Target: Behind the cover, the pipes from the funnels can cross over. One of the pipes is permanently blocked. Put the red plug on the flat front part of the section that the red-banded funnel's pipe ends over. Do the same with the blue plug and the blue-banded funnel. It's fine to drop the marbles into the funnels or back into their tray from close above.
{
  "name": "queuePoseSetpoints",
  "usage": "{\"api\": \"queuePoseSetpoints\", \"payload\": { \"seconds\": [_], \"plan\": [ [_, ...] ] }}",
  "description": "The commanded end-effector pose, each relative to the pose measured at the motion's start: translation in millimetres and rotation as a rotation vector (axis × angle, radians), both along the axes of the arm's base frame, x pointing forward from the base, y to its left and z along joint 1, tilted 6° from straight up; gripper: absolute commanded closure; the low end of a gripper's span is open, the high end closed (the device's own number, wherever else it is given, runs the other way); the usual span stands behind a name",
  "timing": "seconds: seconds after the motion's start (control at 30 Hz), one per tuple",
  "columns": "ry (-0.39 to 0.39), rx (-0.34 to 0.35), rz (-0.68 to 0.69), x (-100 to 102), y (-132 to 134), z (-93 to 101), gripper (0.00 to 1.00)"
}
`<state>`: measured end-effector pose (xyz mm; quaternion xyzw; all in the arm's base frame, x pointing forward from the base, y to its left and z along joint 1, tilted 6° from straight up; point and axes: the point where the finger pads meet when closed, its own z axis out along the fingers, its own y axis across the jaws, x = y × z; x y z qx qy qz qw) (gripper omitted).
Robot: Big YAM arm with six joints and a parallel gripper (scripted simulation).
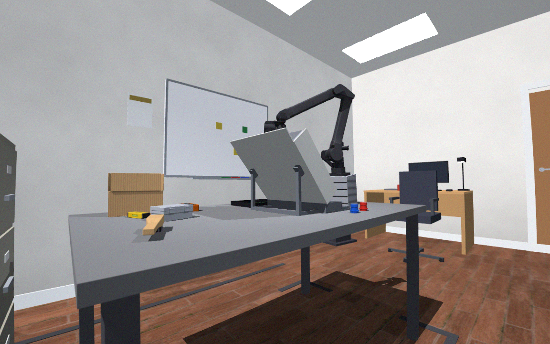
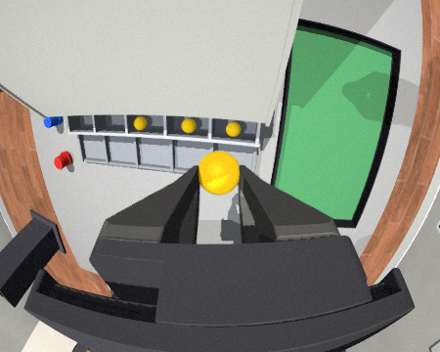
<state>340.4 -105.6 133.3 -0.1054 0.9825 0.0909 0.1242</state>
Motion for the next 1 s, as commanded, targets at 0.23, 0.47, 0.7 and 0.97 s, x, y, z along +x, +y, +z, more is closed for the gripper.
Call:
{"api": "queuePoseSetpoints", "payload": {
  "seconds": [0.23, 0.47, 0.7, 0.97],
  "plan": [
    [-0.087, -0.023, -0.032, 5.4, 64.5, 39.1, 1.00],
    [-0.137, -0.036, -0.035, 5.0, 119.2, 64.6, 1.00],
    [-0.188, -0.049, -0.039, 4.5, 174.0, 90.1, 1.00],
    [-0.229, -0.057, -0.054, 4.3, 218.6, 111.5, 1.00]
  ]
}}
